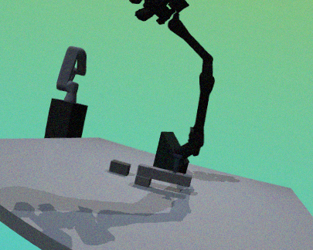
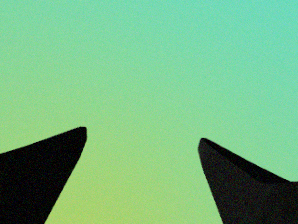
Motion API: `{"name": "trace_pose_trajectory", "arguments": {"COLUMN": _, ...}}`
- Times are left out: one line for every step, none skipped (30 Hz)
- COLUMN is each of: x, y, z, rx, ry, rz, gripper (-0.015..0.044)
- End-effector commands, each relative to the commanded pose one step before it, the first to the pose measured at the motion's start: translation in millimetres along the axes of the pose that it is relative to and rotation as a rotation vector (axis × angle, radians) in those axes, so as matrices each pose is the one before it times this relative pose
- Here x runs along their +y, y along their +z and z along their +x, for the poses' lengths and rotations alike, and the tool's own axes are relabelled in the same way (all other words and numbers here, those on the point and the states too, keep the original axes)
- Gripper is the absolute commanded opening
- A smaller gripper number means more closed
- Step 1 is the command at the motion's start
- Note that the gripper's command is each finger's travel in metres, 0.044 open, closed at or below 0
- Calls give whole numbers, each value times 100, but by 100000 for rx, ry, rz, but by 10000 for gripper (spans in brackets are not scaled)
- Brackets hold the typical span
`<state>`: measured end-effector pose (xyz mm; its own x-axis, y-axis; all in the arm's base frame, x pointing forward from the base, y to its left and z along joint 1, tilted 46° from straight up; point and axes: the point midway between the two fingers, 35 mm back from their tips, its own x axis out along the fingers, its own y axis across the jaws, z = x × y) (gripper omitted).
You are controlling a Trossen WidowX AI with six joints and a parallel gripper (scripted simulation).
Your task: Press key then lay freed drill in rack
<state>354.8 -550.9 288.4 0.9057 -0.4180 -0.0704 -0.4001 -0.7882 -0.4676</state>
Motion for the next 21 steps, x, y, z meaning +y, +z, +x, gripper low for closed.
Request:
{"name": "trace_pose_trajectory", "arguments": {"x": 0, "y": 0, "z": 0, "rx": 0, "ry": 0, "rz": 0, "gripper": 374}}
{"name": "trace_pose_trajectory", "arguments": {"x": 0, "y": 0, "z": 0, "rx": 0, "ry": 0, "rz": 0, "gripper": 348}}
{"name": "trace_pose_trajectory", "arguments": {"x": 0, "y": 0, "z": 0, "rx": 0, "ry": 0, "rz": 0, "gripper": 321}}
{"name": "trace_pose_trajectory", "arguments": {"x": 0, "y": 0, "z": 0, "rx": 0, "ry": 0, "rz": 0, "gripper": 295}}
{"name": "trace_pose_trajectory", "arguments": {"x": 0, "y": 0, "z": 0, "rx": 0, "ry": 0, "rz": 0, "gripper": 269}}
{"name": "trace_pose_trajectory", "arguments": {"x": 0, "y": 0, "z": 0, "rx": 0, "ry": 0, "rz": 0, "gripper": 243}}
{"name": "trace_pose_trajectory", "arguments": {"x": 0, "y": 0, "z": 0, "rx": 0, "ry": 0, "rz": 0, "gripper": 216}}
{"name": "trace_pose_trajectory", "arguments": {"x": 0, "y": 0, "z": 0, "rx": 0, "ry": 0, "rz": 0, "gripper": 190}}
{"name": "trace_pose_trajectory", "arguments": {"x": -115, "y": 234, "z": 76, "rx": -753, "ry": 5, "rz": 1459, "gripper": 164}}
{"name": "trace_pose_trajectory", "arguments": {"x": -342, "y": 709, "z": 221, "rx": -2268, "ry": 61, "rz": 4363, "gripper": 138}}
{"name": "trace_pose_trajectory", "arguments": {"x": -535, "y": 1212, "z": 353, "rx": -3803, "ry": 262, "rz": 7231, "gripper": 111}}
{"name": "trace_pose_trajectory", "arguments": {"x": -566, "y": 1516, "z": 413, "rx": -4617, "ry": 589, "rz": 8665, "gripper": 85}}
{"name": "trace_pose_trajectory", "arguments": {"x": -460, "y": 1569, "z": 404, "rx": -4620, "ry": 895, "rz": 8593, "gripper": 59}}
{"name": "trace_pose_trajectory", "arguments": {"x": -347, "y": 1615, "z": 397, "rx": -4600, "ry": 1207, "rz": 8521, "gripper": 33}}
{"name": "trace_pose_trajectory", "arguments": {"x": -229, "y": 1651, "z": 391, "rx": -4555, "ry": 1522, "rz": 8450, "gripper": 6}}
{"name": "trace_pose_trajectory", "arguments": {"x": -106, "y": 1678, "z": 385, "rx": -4485, "ry": 1839, "rz": 8381, "gripper": 0}}
{"name": "trace_pose_trajectory", "arguments": {"x": 20, "y": 1645, "z": 371, "rx": -4262, "ry": 2087, "rz": 8070, "gripper": 0}}
{"name": "trace_pose_trajectory", "arguments": {"x": 137, "y": 1590, "z": 356, "rx": -4001, "ry": 2290, "rz": 7719, "gripper": 0}}
{"name": "trace_pose_trajectory", "arguments": {"x": 270, "y": 1702, "z": 378, "rx": -4149, "ry": 2755, "rz": 8216, "gripper": 0}}
{"name": "trace_pose_trajectory", "arguments": {"x": 402, "y": 1687, "z": 377, "rx": -3978, "ry": 3057, "rz": 8154, "gripper": 0}}
{"name": "trace_pose_trajectory", "arguments": {"x": 535, "y": 1659, "z": 377, "rx": -3781, "ry": 3349, "rz": 8094, "gripper": 0}}
